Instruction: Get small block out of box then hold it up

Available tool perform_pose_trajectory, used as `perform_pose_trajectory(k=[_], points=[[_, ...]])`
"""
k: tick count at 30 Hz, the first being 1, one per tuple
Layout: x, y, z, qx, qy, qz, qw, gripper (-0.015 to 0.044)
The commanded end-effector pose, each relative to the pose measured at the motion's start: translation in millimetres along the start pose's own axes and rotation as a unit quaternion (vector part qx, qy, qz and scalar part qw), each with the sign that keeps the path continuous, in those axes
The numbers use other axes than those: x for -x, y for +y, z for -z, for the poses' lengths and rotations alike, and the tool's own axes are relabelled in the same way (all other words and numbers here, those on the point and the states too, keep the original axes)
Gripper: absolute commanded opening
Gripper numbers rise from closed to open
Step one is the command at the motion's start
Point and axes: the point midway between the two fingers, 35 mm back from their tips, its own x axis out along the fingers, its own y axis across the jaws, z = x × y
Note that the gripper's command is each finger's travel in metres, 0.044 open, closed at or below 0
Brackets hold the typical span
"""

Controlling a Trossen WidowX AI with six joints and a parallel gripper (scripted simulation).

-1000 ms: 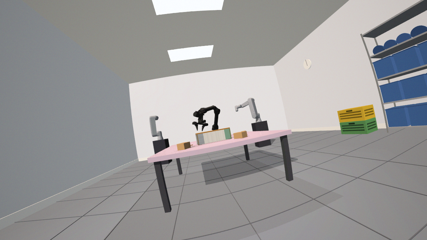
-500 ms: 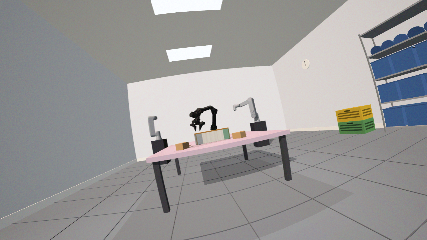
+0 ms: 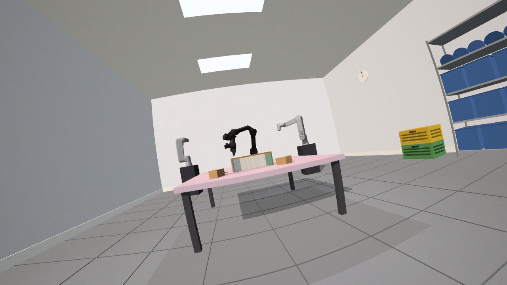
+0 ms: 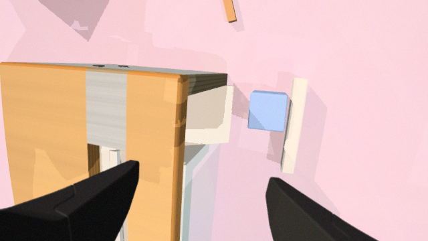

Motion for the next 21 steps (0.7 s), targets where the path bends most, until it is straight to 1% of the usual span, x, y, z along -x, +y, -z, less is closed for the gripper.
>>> perform_pose_trajectory(k=[1, 8, 10, 11, 21], points=[[5.3, -6.6, -11.7, -0.447, 0.054, -0.027, 0.892, 0.0285], [7.8, -9.5, -16.9, -0.633, 0.081, -0.024, 0.770, 0.0285], [8.3, -10.0, -17.8, -0.676, 0.087, -0.021, 0.732, 0.0285], [8.4, -10.1, -18.0, -0.686, 0.088, -0.020, 0.722, 0.0285], [8.4, -10.1, -18.1, -0.688, 0.088, -0.020, 0.720, 0.0285]])
